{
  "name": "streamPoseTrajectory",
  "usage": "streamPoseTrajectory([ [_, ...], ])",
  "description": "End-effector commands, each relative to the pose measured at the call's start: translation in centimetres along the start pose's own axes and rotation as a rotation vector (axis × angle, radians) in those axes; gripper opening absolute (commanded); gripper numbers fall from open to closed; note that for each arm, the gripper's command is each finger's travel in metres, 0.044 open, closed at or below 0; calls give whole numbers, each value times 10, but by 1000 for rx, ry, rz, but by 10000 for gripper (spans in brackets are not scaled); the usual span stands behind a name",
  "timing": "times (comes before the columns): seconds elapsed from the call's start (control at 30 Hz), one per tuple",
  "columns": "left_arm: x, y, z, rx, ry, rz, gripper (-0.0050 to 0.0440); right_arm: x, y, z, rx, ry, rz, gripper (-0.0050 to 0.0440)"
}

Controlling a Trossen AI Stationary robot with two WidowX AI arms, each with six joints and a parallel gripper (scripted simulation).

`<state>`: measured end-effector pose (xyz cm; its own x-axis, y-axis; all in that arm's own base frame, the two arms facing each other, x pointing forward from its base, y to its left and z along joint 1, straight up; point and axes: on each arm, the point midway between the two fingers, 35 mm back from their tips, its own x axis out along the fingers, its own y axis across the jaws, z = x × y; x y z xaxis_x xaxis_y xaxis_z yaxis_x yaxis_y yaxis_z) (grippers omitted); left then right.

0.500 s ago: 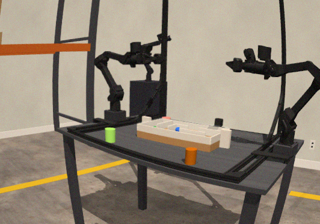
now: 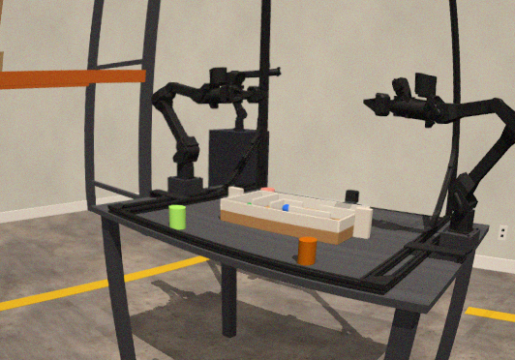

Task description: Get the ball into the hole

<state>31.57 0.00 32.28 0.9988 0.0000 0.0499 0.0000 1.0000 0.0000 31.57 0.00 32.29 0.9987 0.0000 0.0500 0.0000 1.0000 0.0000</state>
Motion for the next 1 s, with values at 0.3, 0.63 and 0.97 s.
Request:
streamPoseTrajectory([
  [0.3,11,5,-16,-12,91,18,400,10,-6,-16,-15,88,-21,400],
  [0.63,42,24,-90,-53,494,86,400,39,-33,-89,-61,488,-81,400],
  [0.97,43,34,-168,-74,974,115,400,38,-55,-169,-74,967,-77,400],
])
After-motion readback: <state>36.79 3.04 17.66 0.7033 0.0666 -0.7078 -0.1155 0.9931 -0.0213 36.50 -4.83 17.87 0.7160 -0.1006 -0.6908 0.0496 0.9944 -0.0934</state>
